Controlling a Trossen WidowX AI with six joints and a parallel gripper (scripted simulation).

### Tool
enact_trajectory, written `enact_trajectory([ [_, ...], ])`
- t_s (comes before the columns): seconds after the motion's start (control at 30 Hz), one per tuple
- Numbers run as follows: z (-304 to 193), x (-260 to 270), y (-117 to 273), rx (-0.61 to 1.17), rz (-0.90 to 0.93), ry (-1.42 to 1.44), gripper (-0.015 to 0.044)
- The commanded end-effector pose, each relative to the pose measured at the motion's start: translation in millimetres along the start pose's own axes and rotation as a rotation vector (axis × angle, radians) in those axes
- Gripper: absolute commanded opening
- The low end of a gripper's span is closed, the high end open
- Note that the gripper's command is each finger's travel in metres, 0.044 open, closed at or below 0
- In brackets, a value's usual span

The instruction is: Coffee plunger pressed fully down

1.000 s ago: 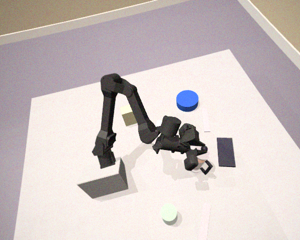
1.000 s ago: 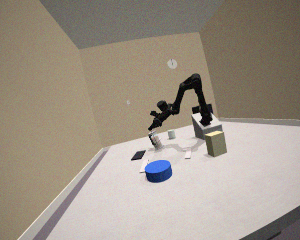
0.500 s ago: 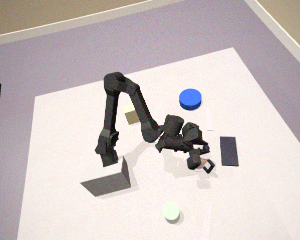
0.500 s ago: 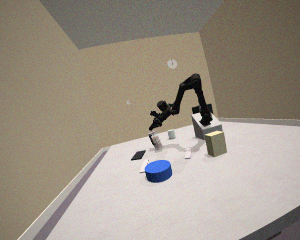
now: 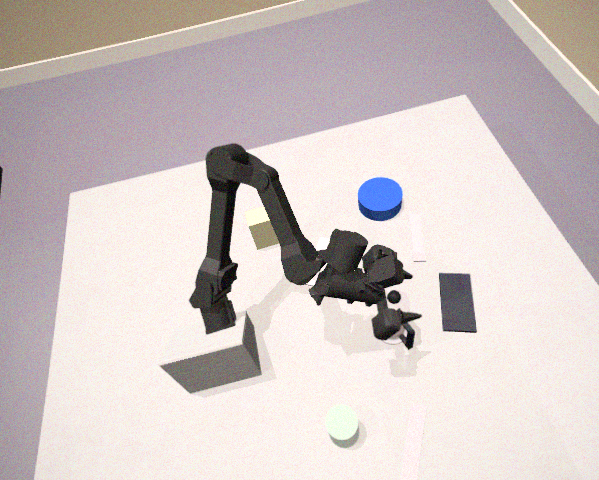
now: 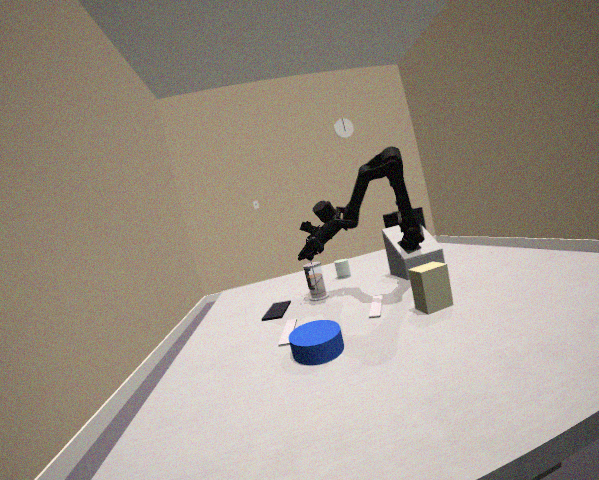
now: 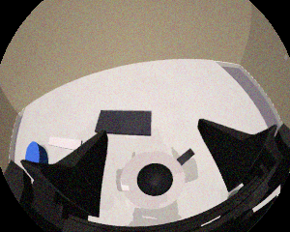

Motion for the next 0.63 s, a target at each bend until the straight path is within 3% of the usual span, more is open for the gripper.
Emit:
enact_trajectory([
  [0.0,12,0,12,-0.002,-0.001,0.008,0.044],
  [0.23,49,6,68,0.007,0.0,0.001,0.044],
  [0.6,48,5,70,0.007,0.0,0.0,0.044],
])
Point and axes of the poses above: the point midway between the two fingers, 35 mm back from their tips, its own y axis back along the fingers, its own x axis across the jaws, z = x × y, the point moved 1 cm from there along y, back along the fingers, and after that the axes turned 1 degree about -y, right-handed, at the moved point
